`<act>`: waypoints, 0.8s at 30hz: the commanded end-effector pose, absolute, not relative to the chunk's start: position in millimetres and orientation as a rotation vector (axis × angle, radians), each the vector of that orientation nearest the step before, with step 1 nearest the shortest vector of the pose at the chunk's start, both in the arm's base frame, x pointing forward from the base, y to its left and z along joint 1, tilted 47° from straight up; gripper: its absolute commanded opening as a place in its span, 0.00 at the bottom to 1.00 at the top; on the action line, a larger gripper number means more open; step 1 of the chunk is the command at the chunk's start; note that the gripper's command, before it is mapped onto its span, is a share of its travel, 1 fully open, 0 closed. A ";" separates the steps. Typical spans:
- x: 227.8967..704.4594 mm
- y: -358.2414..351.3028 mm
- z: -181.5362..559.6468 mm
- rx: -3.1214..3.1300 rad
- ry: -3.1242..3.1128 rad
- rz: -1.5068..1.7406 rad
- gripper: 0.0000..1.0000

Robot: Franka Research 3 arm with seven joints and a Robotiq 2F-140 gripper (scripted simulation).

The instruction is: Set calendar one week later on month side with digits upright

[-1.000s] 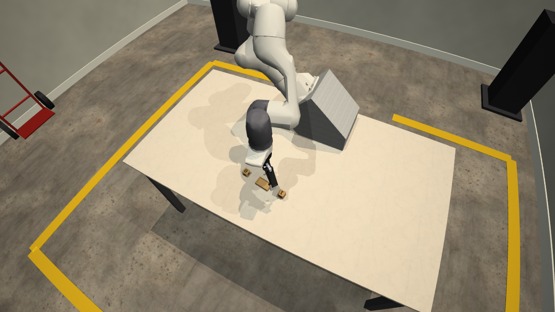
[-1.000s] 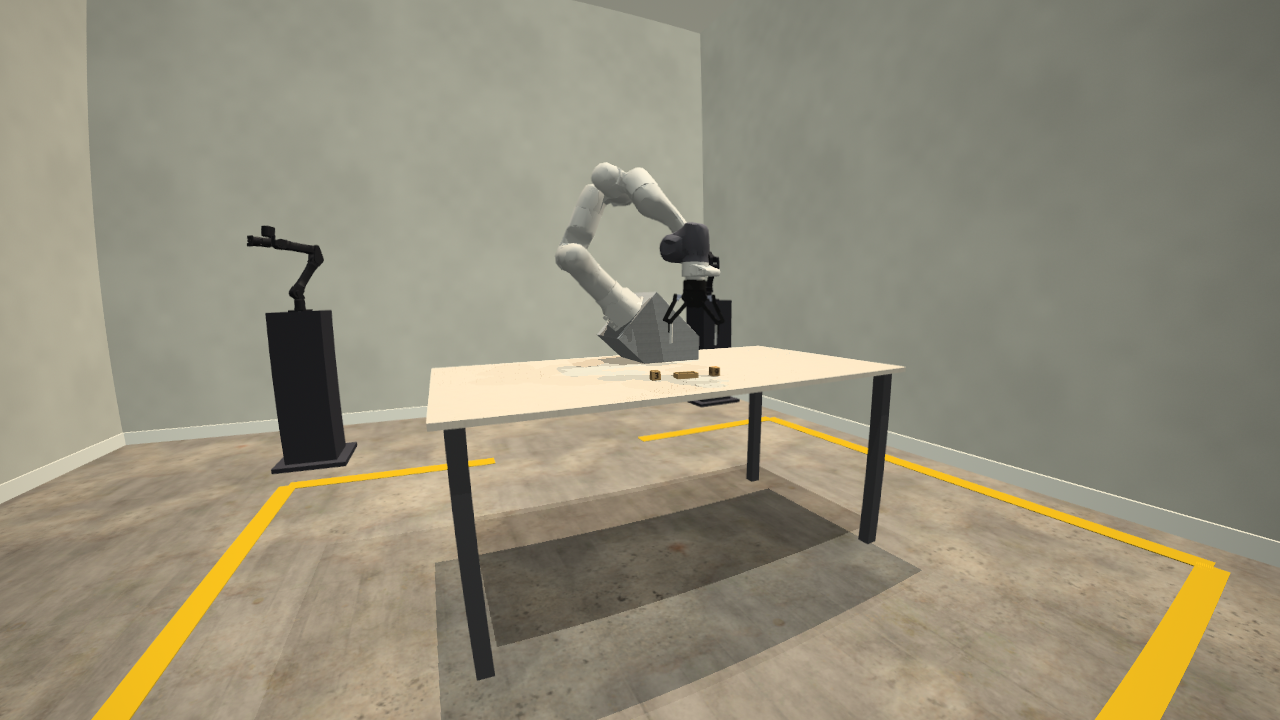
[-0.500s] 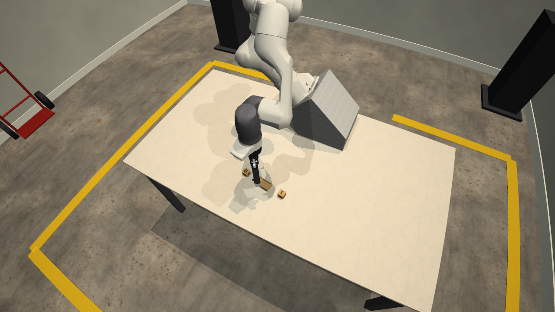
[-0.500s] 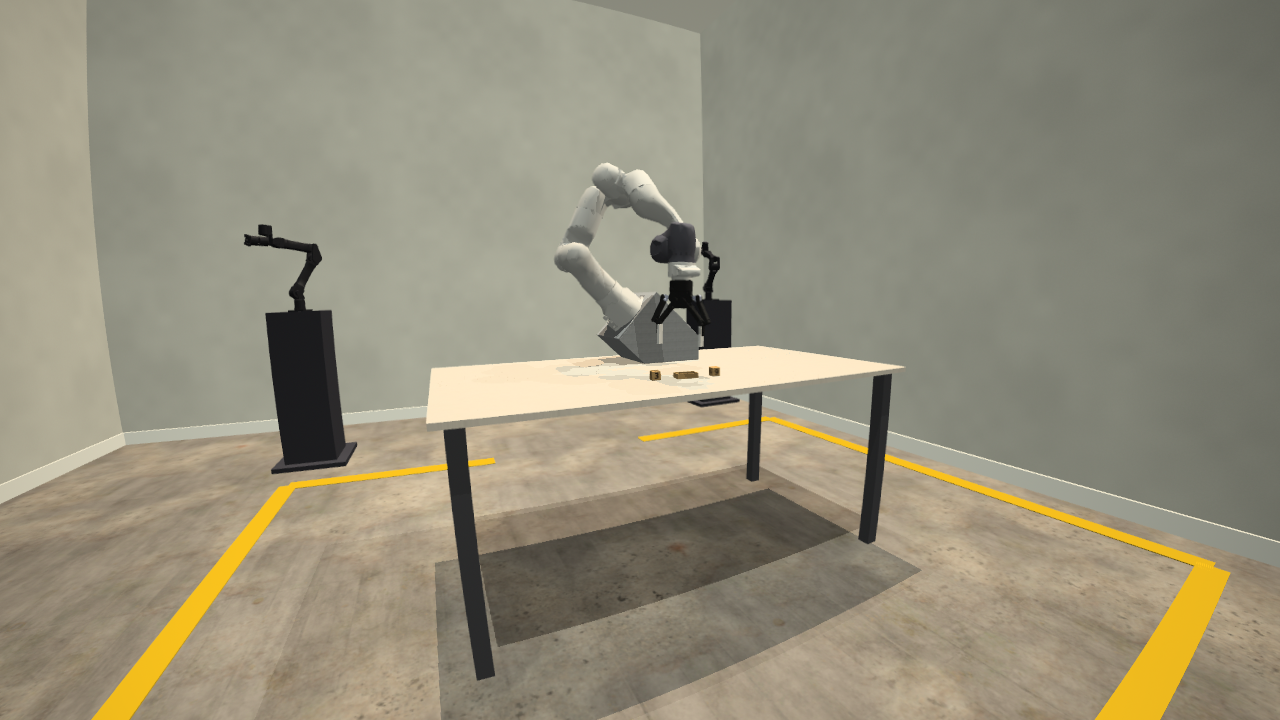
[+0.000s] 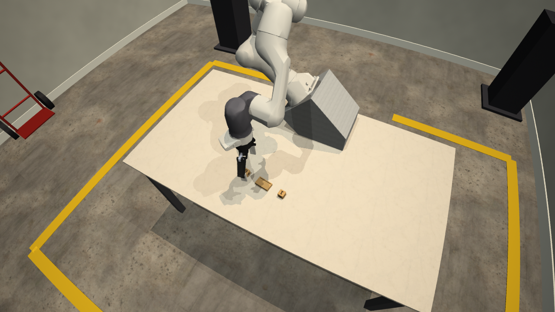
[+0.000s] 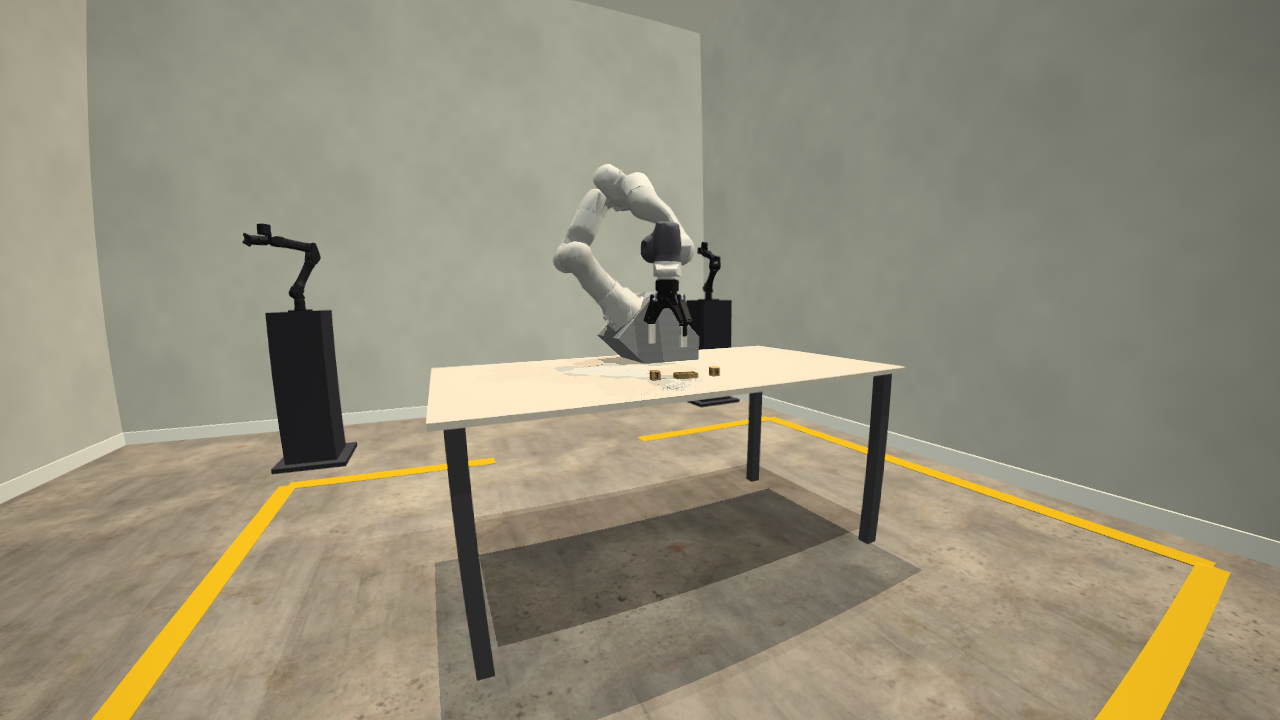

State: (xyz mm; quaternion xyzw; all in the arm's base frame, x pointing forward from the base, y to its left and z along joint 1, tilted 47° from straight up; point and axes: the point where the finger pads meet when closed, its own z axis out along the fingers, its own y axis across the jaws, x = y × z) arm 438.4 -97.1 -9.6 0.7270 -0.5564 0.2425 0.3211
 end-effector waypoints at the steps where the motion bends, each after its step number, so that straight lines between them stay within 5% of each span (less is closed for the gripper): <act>1: 434.3 -104.1 -1.7 1.797 -1.642 0.713 1.00; 13: 427.7 -121.3 19.4 1.643 -1.863 0.811 1.00; 14: 427.7 -121.3 19.4 1.643 -1.863 0.811 0.28; 24: 427.7 -121.3 19.4 1.643 -1.863 0.811 0.28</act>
